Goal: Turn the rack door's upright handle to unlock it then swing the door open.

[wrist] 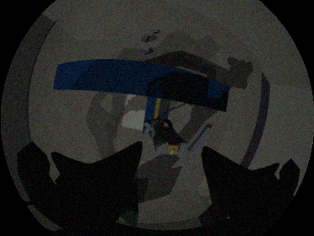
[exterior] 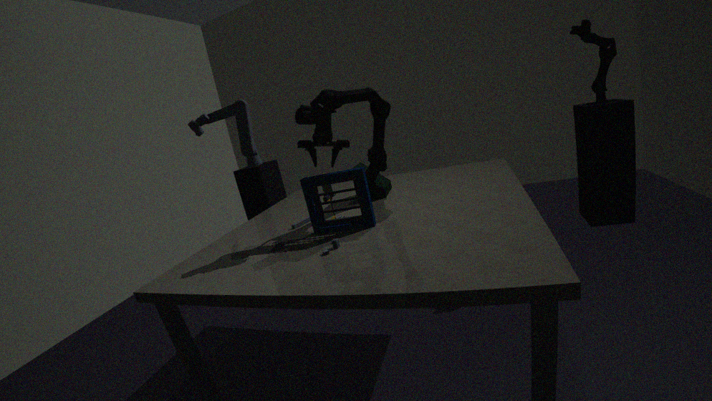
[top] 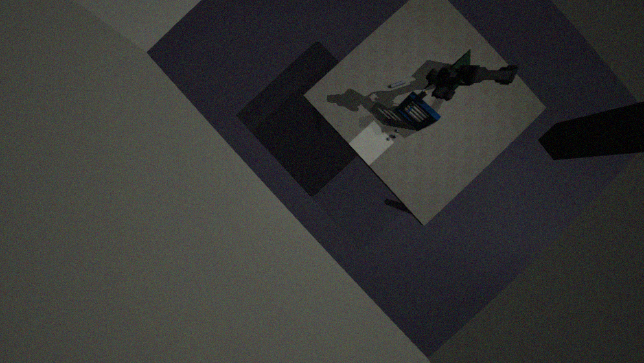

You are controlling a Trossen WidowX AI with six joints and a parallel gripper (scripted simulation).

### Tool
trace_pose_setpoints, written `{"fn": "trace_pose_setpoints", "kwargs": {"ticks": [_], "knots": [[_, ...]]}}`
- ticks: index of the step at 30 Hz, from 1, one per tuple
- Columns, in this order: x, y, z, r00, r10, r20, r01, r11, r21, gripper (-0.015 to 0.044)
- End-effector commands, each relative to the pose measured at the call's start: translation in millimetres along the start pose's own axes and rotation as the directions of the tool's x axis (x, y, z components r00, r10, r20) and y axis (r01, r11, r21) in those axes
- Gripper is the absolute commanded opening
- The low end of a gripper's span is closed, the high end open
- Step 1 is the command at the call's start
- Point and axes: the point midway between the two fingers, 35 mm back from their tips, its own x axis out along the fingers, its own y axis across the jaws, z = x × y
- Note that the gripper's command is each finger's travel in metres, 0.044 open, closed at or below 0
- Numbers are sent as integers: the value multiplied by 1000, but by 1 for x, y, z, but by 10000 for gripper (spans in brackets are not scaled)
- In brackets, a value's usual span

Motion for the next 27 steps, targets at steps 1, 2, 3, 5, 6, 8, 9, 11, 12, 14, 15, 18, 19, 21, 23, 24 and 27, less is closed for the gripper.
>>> {"fn": "trace_pose_setpoints", "kwargs": {"ticks": [1, 2, 3, 5, 6, 8, 9, 11, 12, 14, 15, 18, 19, 21, 23, 24, 27], "knots": [[3, -5, -5, 997, 71, -21, -71, 997, 23, 295], [3, -7, -7, 996, 90, -26, -89, 996, 30, 295], [4, -8, -8, 994, 109, -30, -108, 993, 39, 295], [5, -11, -11, 988, 147, -37, -145, 988, 55, 295], [5, -12, -13, 985, 166, -40, -163, 985, 63, 295], [6, -14, -14, 981, 191, -42, -188, 979, 73, 295], [6, -14, -15, 980, 194, -42, -191, 979, 74, 295], [6, -14, -15, 980, 194, -43, -191, 979, 75, 295], [7, -14, -15, 980, 194, -43, -191, 979, 75, 295], [9, -14, -14, 980, 195, -46, -191, 979, 76, 295], [11, -13, -14, 980, 195, -47, -191, 979, 76, 295], [15, -13, -14, 979, 195, -51, -191, 979, 77, 295], [17, -12, -14, 979, 195, -53, -191, 979, 78, 295], [20, -12, -14, 979, 196, -55, -191, 978, 79, 295], [23, -11, -15, 979, 196, -58, -191, 978, 80, 295], [25, -11, -15, 979, 196, -60, -191, 978, 80, 295], [30, -10, -15, 978, 197, -64, -191, 978, 81, 295]]}}
